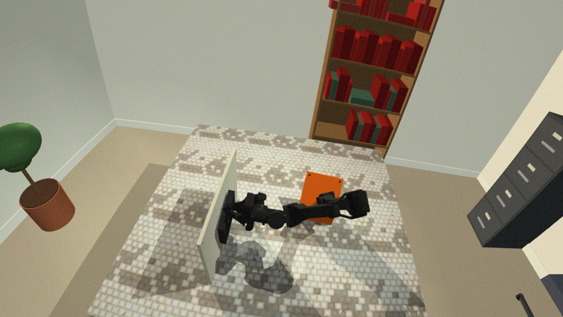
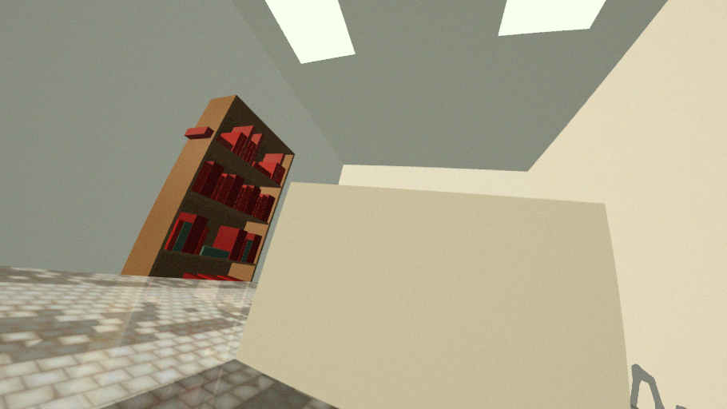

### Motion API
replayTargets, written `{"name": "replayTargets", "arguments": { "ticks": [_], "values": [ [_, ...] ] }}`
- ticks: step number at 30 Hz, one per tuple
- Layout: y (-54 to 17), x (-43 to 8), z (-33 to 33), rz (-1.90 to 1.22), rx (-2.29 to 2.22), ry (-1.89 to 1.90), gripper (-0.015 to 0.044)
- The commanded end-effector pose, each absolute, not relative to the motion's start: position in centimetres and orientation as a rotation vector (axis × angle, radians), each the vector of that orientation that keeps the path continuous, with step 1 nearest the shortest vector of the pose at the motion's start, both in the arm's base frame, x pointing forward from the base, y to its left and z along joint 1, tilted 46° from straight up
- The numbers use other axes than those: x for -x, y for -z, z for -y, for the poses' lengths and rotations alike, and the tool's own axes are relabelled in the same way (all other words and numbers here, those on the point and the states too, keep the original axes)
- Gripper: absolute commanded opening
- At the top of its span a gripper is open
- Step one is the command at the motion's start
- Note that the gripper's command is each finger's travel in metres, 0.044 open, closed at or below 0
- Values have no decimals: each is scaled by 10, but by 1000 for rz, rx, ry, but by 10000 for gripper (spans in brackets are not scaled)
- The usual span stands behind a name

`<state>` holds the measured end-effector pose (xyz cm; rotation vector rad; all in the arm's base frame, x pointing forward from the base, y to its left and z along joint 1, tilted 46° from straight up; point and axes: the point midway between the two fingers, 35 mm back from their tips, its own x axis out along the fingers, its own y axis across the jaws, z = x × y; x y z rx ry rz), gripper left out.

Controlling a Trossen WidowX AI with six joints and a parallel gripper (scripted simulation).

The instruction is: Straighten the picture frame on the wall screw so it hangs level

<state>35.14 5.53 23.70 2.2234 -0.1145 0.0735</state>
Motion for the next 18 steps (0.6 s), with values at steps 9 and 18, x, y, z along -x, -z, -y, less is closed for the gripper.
{"name": "replayTargets", "arguments": {
  "ticks": [9, 18],
  "values": [
    [-238, -352, -56, 111, -2228, -80, 260],
    [-238, -352, -56, 111, -2228, -80, 129]
  ]
}}
